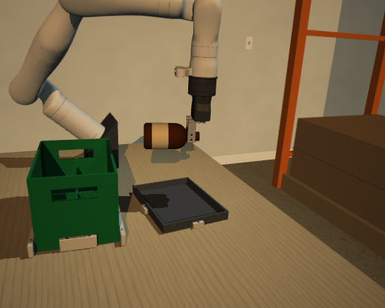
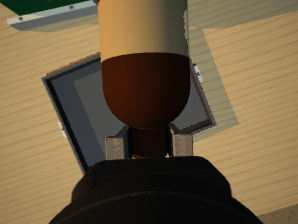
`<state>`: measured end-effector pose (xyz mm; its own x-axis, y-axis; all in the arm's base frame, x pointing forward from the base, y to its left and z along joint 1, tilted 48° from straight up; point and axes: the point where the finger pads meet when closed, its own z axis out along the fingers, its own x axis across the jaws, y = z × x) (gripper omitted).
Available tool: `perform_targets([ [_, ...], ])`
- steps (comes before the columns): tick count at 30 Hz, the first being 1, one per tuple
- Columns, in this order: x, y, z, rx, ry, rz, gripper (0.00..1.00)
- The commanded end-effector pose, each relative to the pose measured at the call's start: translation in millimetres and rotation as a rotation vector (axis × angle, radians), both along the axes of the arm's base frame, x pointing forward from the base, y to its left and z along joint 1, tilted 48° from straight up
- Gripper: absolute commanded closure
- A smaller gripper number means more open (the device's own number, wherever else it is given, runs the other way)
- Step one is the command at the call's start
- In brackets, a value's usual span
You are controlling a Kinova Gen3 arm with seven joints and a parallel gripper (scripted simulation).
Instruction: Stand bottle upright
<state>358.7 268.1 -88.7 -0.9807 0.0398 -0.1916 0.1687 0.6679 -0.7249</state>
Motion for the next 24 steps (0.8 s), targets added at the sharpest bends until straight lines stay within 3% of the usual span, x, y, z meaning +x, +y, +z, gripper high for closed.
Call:
perform_targets([
  [1, 0.3, 1.7, 0.8, 0.004, -0.015, -0.009, 1.0],
  [12, 0.4, 1.9, 0.7, 0.016, -0.105, -0.089, 1.0],
  [24, 0.4, 1.9, 0.7, 0.017, -0.112, -0.095, 1.0],
])
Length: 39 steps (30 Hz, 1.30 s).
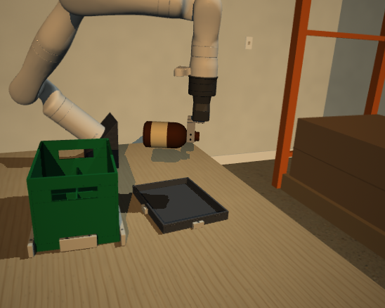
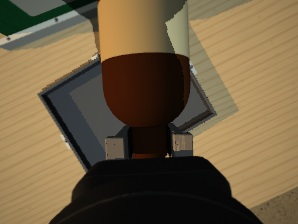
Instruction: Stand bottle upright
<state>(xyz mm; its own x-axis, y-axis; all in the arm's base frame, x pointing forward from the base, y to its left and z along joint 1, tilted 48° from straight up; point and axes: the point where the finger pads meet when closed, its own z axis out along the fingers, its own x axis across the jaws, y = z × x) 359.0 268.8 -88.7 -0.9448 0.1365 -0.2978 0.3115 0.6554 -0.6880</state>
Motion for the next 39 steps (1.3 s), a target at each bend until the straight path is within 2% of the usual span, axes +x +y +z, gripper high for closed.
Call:
perform_targets([
  [1, 0.0, 1.3, 0.7, 0.002, -0.001, 0.001, 1.0],
  [31, 0.0, 1.3, 0.7, 0.002, -0.001, 0.001, 1.0],
  [39, 0.0, 1.1, 0.7, 0.008, -0.042, -0.035, 1.0],
])
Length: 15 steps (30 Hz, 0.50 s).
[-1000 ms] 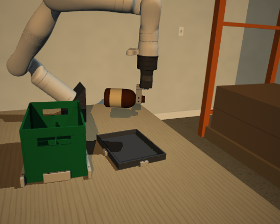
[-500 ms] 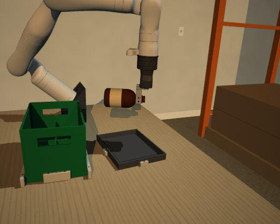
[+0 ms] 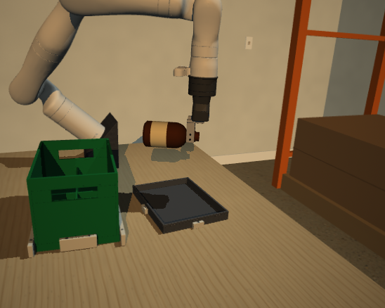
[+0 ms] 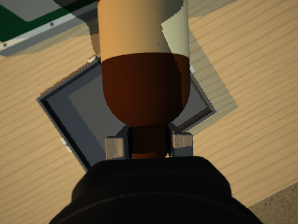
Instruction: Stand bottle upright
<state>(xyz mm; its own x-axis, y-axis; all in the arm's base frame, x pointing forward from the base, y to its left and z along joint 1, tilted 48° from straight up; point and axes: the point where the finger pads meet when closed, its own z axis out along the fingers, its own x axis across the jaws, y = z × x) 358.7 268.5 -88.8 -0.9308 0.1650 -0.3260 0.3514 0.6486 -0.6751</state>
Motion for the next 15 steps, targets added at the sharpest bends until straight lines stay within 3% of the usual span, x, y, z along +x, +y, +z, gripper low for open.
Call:
perform_targets([
  [1, 0.2, 1.4, 0.9, 0.005, -0.021, -0.015, 1.0],
  [15, 0.3, 1.5, 0.8, 0.022, -0.148, -0.128, 1.0],
])
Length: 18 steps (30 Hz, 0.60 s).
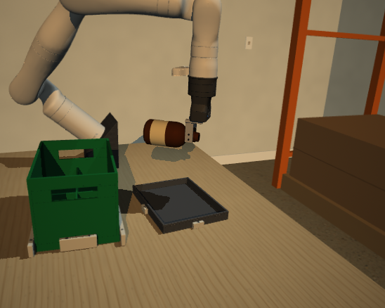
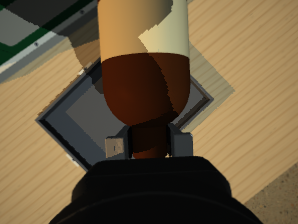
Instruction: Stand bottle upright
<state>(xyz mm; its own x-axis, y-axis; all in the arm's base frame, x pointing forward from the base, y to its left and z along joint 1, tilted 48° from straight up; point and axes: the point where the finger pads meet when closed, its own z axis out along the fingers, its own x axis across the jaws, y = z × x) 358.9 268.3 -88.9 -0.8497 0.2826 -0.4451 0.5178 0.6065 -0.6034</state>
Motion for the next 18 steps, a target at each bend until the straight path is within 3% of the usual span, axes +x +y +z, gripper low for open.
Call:
perform_targets([
  [1, 0.2, 1.8, 0.9, 0.004, -0.015, -0.009, 1.0],
  [18, 0.2, 1.8, 0.9, 0.006, -0.027, -0.019, 1.0],
])
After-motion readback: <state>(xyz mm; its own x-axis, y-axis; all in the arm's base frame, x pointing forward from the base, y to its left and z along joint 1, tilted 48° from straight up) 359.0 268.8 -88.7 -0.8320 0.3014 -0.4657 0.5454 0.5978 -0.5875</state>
